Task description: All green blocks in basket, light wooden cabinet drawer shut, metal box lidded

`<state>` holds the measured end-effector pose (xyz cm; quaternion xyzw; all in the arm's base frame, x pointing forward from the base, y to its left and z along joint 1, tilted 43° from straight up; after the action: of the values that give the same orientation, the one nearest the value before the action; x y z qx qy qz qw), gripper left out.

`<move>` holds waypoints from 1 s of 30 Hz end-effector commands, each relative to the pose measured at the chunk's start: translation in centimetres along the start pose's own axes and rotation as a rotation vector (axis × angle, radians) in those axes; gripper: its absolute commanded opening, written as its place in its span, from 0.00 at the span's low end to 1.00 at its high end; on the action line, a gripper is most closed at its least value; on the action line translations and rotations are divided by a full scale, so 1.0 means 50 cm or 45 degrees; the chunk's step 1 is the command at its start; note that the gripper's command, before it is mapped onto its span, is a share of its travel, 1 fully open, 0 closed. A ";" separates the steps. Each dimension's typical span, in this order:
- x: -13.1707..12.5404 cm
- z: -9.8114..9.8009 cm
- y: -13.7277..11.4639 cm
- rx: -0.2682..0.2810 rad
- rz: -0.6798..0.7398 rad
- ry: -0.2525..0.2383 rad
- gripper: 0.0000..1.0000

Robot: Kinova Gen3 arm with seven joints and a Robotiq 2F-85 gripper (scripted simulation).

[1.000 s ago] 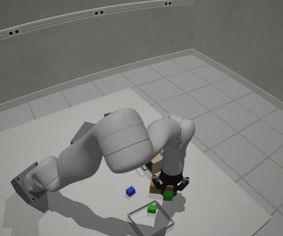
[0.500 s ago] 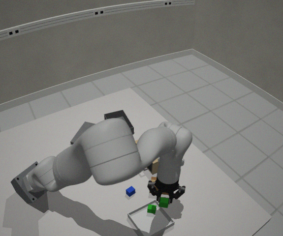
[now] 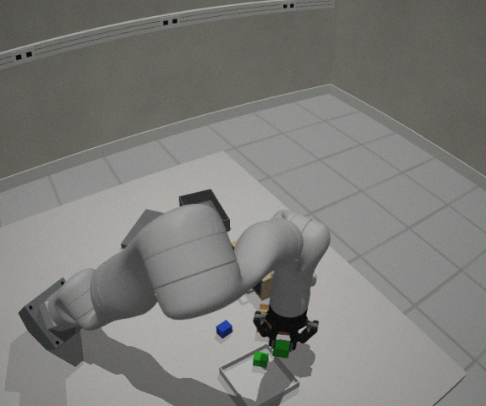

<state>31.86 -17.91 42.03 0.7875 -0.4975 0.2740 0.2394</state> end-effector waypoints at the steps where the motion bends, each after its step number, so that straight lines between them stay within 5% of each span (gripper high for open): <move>1: 0.003 0.001 0.002 0.004 0.008 0.007 0.10; 30: 0.002 0.038 -0.003 0.008 -0.003 0.007 0.10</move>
<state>32.35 -18.74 40.98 0.7892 -0.4952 0.2772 0.2348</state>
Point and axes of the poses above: the point where the finger pads meet when closed, its own z axis out along the fingers, its own x axis across the jaws, y = z × x, the point moved 10 cm from there along -z, back along the fingers, and after that the axes turned 15 degrees about z, right-handed, at the moved point
